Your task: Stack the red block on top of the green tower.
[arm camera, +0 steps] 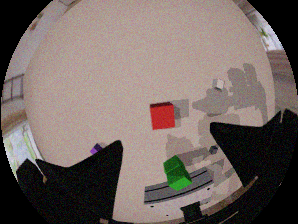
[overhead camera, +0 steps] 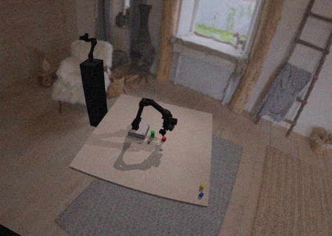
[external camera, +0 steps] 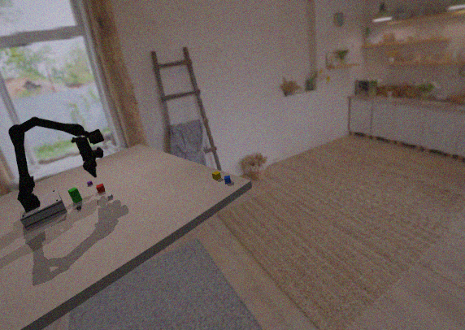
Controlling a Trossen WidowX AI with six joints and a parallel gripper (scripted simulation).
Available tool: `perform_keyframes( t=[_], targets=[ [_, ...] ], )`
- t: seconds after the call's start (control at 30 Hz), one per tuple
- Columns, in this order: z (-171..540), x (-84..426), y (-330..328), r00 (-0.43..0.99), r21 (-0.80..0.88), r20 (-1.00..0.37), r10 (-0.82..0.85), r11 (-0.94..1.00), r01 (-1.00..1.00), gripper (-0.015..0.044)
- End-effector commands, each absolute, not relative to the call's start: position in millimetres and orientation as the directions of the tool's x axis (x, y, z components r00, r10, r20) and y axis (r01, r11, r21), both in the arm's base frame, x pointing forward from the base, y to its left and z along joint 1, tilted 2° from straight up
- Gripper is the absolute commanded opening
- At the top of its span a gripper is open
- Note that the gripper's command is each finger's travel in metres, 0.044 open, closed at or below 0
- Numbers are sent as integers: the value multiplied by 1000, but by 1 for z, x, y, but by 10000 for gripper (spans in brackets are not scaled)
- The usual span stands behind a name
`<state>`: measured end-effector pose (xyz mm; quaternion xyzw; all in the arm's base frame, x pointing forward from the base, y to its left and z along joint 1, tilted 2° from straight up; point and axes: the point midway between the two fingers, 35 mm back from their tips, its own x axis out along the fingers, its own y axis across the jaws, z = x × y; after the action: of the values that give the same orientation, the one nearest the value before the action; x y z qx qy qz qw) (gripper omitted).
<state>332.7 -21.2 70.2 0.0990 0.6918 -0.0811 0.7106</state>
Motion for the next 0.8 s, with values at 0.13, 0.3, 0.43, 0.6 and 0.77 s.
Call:
perform_keyframes(
  t=[0.13, 0.3, 0.43, 0.6, 0.77],
  targets=[
    [69, 328, -23, -4, 2, -1000, 3, 957, 291, 440],
    [48, 329, -23, -4, 2, -1000, 3, 957, 291, 440],
    [17, 328, -23, -5, 2, -1000, 3, 957, 291, 440],
    [16, 329, -22, -4, 2, -1000, 3, 957, 291, 440],
    [10, 330, -22, -4, 2, -1000, 3, 957, 291, 440]
  ],
)
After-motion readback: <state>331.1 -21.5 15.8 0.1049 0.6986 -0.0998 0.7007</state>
